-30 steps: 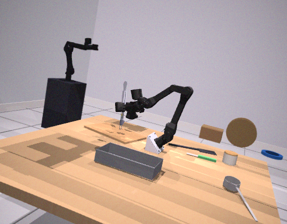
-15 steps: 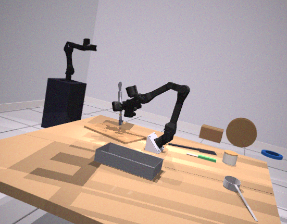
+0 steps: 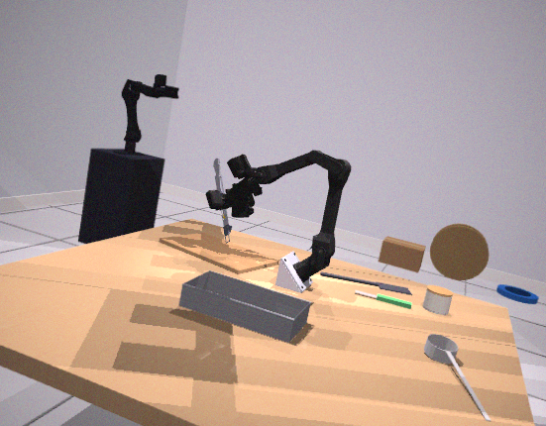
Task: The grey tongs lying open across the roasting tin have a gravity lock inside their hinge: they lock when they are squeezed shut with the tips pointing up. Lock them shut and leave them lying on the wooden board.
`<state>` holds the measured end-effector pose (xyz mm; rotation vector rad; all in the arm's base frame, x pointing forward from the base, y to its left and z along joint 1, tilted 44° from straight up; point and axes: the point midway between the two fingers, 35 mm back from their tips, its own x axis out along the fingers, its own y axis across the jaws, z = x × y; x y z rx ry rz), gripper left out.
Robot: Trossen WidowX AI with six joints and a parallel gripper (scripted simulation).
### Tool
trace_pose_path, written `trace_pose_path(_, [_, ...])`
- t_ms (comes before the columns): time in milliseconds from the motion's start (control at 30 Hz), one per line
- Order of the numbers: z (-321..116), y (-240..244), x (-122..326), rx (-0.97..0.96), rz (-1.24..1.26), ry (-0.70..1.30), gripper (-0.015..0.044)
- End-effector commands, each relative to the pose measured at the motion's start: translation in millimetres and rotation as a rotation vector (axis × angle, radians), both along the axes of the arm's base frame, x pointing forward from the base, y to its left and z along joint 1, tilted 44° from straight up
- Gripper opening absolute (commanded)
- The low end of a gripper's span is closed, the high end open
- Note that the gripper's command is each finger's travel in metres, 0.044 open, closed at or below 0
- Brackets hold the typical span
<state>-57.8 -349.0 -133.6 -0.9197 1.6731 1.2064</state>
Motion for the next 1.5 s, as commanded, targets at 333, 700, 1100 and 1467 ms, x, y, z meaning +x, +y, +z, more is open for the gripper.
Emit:
trace_pose_path(333, [-7,-13,-3,0.153,-0.057,-0.054,-0.015])
trace_pose_path(700, [-9,-15,-5,0.288,-0.103,-0.094,-0.015])
trace_pose_path(1100, [-5,-13,-7,0.437,-0.158,-0.136,-0.015])
trace_pose_path(1467, [4,-9,-9,0.574,-0.213,-0.175,-0.015])
